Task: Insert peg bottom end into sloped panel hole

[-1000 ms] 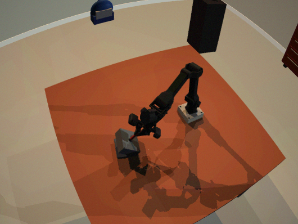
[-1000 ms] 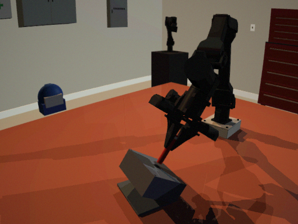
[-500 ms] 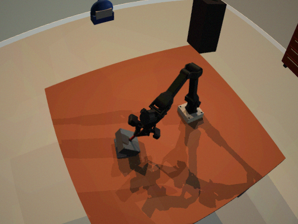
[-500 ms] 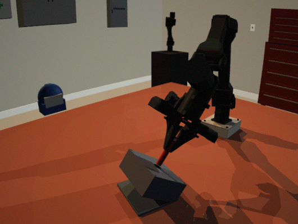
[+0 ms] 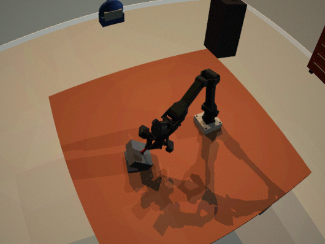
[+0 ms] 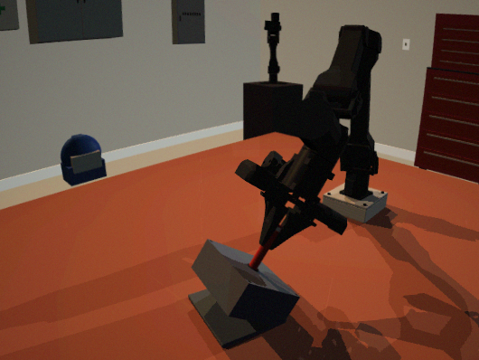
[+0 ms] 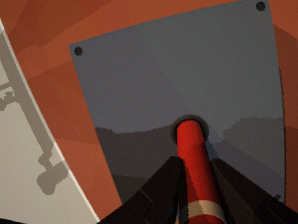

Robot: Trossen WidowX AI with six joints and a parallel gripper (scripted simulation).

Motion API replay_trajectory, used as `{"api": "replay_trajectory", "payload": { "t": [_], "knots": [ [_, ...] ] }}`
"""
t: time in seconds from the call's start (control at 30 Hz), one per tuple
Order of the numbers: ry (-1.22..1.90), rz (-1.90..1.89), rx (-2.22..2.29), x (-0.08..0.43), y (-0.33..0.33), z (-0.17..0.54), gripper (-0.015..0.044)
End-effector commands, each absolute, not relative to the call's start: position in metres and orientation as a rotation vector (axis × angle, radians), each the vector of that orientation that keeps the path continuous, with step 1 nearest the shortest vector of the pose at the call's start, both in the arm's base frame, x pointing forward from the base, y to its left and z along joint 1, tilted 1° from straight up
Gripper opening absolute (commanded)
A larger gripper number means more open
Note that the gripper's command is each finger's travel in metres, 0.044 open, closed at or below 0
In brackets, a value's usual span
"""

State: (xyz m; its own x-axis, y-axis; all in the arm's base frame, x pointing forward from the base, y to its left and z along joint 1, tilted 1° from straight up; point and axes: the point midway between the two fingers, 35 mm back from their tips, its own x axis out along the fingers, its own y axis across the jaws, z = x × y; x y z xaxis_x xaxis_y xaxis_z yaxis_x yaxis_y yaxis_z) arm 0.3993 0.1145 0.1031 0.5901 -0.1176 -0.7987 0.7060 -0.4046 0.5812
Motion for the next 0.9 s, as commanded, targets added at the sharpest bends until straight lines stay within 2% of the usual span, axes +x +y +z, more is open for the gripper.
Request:
{"api": "replay_trajectory", "payload": {
  "t": [0.0, 0.87],
  "knots": [
    [0.490, -0.978, 1.766, 0.401, 0.115, 0.100, 0.0000],
    [0.489, -0.977, 1.766, 0.411, 0.113, 0.087, 0.0000]
  ]
}}
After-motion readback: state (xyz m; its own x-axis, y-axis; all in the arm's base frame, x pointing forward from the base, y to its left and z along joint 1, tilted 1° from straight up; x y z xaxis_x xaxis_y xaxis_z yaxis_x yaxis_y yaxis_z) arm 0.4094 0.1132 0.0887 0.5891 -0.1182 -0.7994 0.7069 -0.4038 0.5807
